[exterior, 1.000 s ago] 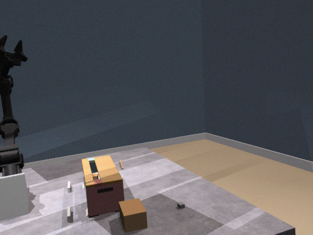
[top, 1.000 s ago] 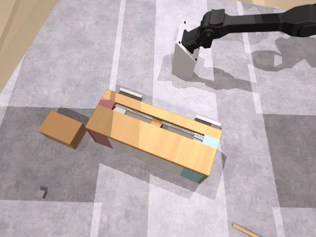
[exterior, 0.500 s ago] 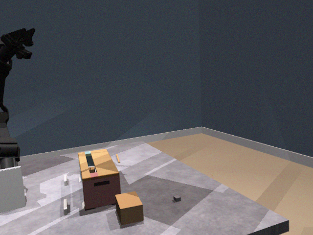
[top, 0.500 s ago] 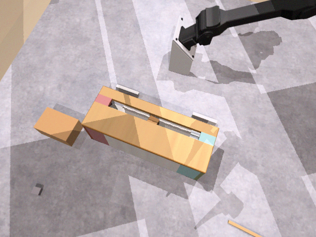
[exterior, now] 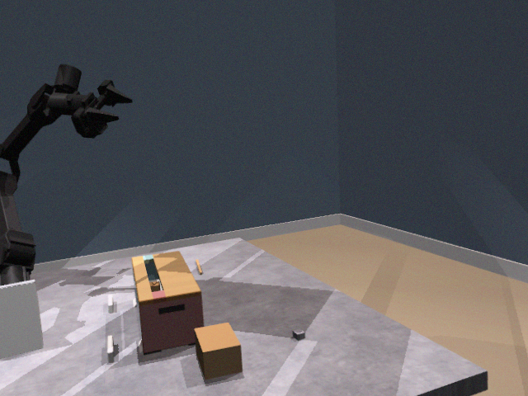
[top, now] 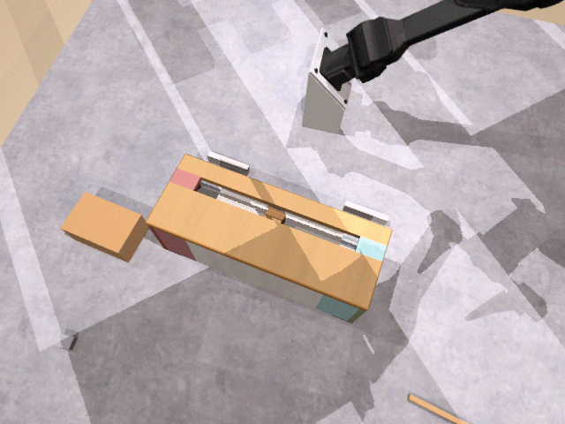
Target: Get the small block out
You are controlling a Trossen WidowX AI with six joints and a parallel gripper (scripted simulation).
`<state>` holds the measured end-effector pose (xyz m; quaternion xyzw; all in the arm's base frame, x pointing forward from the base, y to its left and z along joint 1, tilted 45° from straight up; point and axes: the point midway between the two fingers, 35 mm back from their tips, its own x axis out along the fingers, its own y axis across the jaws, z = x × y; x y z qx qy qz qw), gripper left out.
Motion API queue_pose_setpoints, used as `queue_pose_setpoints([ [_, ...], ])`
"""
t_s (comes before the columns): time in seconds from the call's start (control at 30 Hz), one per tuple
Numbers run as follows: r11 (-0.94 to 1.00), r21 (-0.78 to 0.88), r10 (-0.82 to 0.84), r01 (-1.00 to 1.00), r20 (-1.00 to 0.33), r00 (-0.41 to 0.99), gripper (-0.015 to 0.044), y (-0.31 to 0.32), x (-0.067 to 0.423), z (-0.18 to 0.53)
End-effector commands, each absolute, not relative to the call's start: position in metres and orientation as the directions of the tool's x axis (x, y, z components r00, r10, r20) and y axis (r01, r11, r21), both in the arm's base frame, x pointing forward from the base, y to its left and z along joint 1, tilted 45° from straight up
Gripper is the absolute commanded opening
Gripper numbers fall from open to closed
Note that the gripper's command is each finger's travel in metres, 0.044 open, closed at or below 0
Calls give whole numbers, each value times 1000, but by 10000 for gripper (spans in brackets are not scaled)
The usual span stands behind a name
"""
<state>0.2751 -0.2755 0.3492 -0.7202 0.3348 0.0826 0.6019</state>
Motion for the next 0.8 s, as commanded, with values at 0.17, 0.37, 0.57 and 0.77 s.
queue_pose_setpoints([
  [0.17, 149, -618, -33, -772, -783, 621, 400, -207, 321, 218],
  [0.37, 196, -385, 189, -902, -888, 420, 400, -142, 322, 141],
  [0.57, 170, -94, 359, -981, -921, 151, 400, -74, 297, 78],
  [0.77, 133, 81, 422, -988, -906, -17, 400, -38, 273, 51],
])
